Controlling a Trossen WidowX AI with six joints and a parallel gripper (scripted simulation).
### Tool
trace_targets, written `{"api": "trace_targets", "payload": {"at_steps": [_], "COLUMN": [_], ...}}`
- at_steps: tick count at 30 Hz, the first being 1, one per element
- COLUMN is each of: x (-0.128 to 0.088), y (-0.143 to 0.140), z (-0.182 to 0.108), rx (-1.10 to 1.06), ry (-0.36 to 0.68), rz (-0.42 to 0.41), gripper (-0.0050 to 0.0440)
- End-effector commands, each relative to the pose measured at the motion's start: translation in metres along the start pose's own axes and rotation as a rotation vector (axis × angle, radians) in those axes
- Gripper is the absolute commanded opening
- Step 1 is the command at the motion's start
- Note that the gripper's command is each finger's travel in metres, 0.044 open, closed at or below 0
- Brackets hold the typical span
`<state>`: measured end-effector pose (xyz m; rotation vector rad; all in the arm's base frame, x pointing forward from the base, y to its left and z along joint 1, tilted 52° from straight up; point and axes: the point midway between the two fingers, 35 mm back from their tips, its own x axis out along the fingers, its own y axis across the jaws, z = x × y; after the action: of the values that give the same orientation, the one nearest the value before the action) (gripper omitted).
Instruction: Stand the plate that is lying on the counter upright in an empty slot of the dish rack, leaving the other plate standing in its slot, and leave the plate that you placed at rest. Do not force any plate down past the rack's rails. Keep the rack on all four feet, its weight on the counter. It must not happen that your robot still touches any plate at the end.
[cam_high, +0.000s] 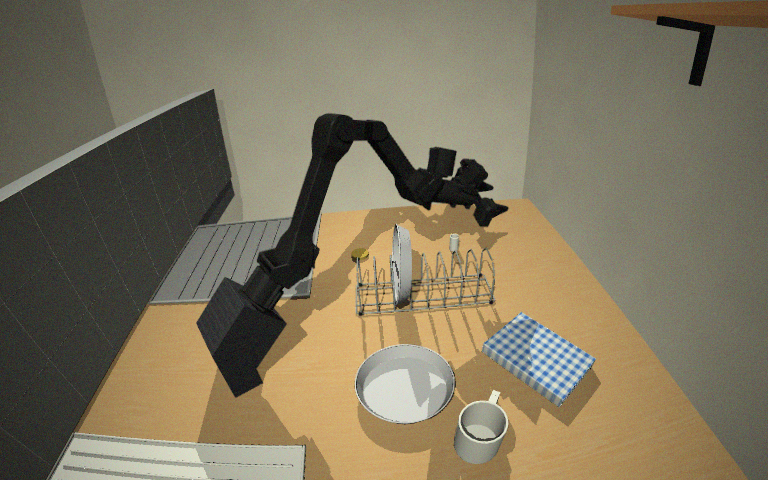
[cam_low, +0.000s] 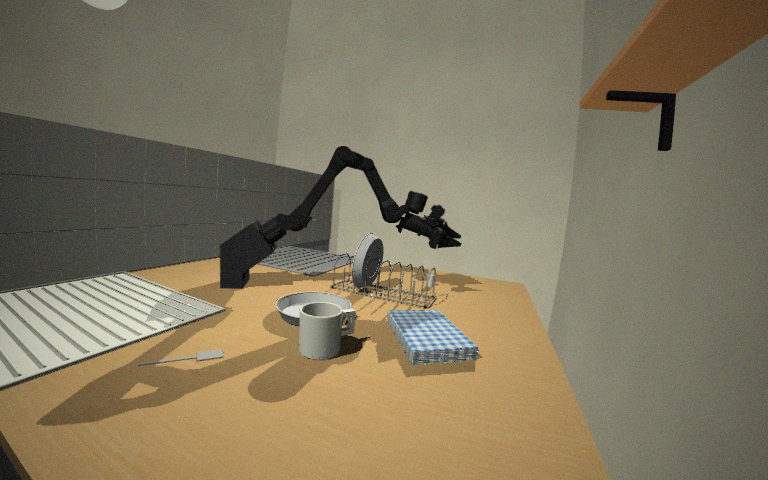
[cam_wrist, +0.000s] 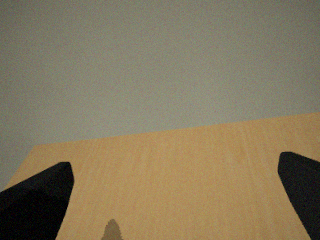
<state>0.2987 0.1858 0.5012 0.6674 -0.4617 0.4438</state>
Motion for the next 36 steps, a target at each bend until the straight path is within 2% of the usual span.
{"api": "trace_targets", "payload": {"at_steps": [1, 8, 11, 13, 17, 21, 28, 30, 36], "x": [0.012, 0.019, 0.016, 0.016, 0.008, -0.008, -0.048, -0.048, -0.098], "y": [-0.032, -0.107, -0.142, -0.142, -0.191, -0.238, -0.303, -0.303, -0.353], "z": [-0.005, -0.009, -0.007, -0.007, -0.002, 0.007, -0.013, -0.013, -0.029], "rx": [-0.098, -0.269, -0.329, -0.329, -0.396, -0.442, -0.481, -0.481, -0.452], "ry": [0.040, 0.144, 0.195, 0.195, 0.267, 0.340, 0.557, 0.557, 0.750], "rz": [-0.055, -0.194, -0.261, -0.261, -0.359, -0.460, -0.559, -0.559, -0.638], "gripper": [0.0440, 0.0440, 0.0440, 0.0440, 0.0440, 0.0440, 0.0440, 0.0440, 0.0440]}}
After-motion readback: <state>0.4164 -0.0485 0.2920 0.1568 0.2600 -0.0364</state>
